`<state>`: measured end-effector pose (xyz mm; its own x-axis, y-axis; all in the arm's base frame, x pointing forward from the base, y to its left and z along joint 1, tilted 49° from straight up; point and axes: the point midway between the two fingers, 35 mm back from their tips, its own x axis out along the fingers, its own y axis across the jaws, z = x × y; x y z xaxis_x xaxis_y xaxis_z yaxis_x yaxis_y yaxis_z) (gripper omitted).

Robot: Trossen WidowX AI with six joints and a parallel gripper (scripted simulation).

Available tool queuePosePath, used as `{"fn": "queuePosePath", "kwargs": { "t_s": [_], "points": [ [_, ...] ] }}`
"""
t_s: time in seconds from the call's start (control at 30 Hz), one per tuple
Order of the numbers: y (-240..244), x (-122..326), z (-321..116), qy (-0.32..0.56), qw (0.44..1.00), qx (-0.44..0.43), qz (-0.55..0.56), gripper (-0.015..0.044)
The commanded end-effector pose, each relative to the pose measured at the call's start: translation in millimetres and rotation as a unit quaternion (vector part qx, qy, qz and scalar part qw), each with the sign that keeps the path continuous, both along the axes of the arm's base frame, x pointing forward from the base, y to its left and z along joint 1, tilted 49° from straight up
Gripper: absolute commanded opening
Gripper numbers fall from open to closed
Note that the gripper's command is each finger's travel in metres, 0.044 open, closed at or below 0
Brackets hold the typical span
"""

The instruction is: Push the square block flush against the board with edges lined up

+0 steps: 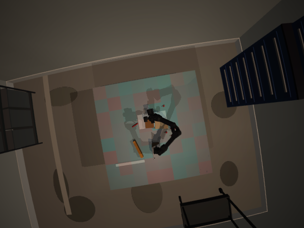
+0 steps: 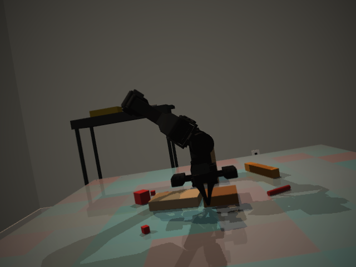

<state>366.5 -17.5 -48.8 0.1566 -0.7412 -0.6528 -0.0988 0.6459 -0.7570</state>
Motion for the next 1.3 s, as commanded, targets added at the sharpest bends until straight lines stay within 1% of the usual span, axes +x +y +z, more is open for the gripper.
{"fn": "queuePosePath", "kwargs": {
  "t_s": [0.0, 0.6, 1.27],
  "points": [
    [-3.1, -8.3, -3.0, 0.008, 1.0, -0.002, -0.003, 0.0],
    [-4.7, -22.8, -4.3, 0.008, 1.0, -0.002, -0.003, 0.0],
    [0.2, 7.1, -3.2, 0.007, 1.0, -0.002, -0.003, 0.0]
  ]
}}
